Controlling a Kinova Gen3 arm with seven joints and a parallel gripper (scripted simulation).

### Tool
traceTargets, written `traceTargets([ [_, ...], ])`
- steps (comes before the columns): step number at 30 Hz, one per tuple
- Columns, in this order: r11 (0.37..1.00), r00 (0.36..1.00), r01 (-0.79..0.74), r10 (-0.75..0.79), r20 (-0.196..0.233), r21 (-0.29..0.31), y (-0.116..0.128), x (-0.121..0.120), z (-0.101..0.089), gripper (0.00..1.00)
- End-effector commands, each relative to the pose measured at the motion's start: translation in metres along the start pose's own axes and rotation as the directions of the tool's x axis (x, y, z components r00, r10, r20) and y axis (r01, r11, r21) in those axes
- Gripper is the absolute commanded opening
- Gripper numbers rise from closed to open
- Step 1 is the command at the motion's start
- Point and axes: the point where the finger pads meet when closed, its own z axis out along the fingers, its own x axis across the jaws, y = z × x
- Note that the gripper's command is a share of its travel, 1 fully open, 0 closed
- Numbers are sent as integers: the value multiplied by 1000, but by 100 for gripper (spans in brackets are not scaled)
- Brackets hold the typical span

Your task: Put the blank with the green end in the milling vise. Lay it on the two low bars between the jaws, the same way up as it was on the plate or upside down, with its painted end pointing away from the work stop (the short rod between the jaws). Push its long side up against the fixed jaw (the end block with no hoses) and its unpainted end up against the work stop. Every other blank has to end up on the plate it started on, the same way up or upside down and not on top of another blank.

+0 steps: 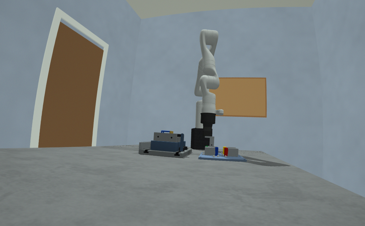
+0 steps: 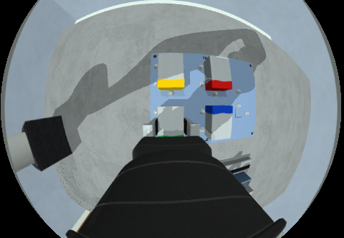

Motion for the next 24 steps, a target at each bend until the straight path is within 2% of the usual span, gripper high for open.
traceTargets([
  [1,1000,1000,0,0,-2,0,0,1,-1,0],
  [17,1000,1000,0,0,-2,0,0,1,-31,0],
  [20,1000,1000,0,0,6,-1,0,-2,-29,0],
  [24,1000,1000,0,0,4,-1,0,-2,-37,0],
])
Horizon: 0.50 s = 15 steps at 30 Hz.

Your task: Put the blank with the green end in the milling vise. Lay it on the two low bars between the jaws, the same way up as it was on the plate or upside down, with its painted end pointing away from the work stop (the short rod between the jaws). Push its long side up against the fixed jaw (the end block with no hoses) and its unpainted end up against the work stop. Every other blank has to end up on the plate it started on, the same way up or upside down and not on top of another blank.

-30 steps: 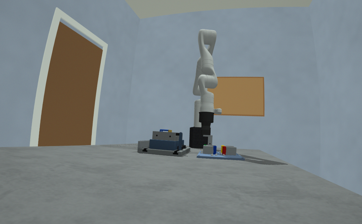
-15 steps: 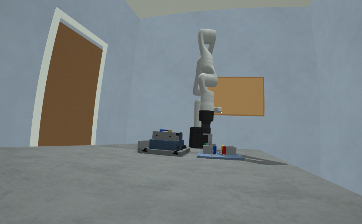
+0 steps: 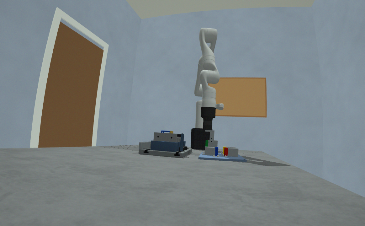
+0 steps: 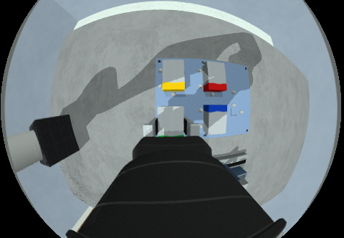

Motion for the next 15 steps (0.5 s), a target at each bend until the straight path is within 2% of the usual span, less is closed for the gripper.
traceTargets([
  [1,1000,1000,0,0,-10,2,-1,3,-8,0],
  [10,1000,1000,0,0,-15,3,-1,3,-26,0],
  [15,1000,1000,0,0,-8,2,0,1,-28,0],
])
